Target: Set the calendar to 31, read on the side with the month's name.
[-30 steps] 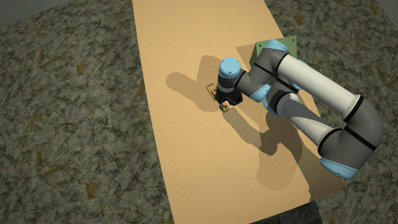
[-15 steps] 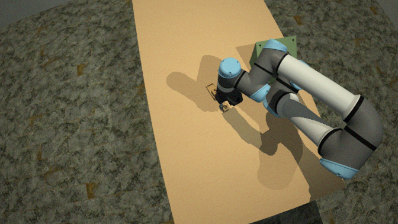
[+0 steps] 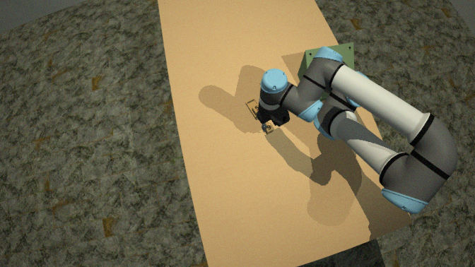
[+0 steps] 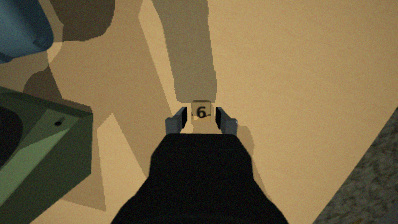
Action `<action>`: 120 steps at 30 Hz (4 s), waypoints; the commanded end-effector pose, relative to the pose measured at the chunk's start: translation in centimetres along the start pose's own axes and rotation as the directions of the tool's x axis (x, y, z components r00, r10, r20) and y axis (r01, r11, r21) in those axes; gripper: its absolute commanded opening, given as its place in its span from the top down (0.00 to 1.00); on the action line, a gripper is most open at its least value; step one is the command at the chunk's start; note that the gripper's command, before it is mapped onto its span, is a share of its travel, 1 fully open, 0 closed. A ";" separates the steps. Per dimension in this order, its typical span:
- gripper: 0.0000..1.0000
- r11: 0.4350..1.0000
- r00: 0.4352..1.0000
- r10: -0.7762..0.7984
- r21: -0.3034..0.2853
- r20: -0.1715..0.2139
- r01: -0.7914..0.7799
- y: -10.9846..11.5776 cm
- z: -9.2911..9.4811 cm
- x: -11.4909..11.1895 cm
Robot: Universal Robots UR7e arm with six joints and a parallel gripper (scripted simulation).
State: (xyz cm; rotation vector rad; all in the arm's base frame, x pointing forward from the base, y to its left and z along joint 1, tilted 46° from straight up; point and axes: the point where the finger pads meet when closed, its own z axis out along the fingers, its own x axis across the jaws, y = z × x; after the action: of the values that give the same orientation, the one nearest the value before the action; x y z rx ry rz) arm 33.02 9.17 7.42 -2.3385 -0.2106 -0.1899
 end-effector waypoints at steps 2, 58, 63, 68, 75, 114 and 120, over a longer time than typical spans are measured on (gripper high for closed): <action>0.10 1.000 1.000 0.001 0.002 0.001 -0.001 -0.1 0.1 -0.1; 0.10 1.000 1.000 0.001 0.002 0.001 -0.001 -0.1 3.1 -0.1; 0.10 1.000 1.000 0.001 0.002 0.001 -0.001 -0.1 3.1 -0.1; 0.10 1.000 1.000 0.001 0.002 0.001 -0.001 -0.1 3.1 -0.1; 0.10 1.000 1.000 0.001 0.002 0.001 -0.001 -0.1 3.1 -0.1; 0.40 1.000 1.000 0.000 0.000 -0.001 0.000 0.0 2.8 0.0; 0.40 1.000 1.000 -0.001 -0.003 -0.003 0.001 0.1 1.4 0.1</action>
State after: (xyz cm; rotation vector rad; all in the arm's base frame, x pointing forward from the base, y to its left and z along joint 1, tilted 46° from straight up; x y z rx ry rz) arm 33.06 11.26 5.51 -2.3353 -0.2098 -0.1863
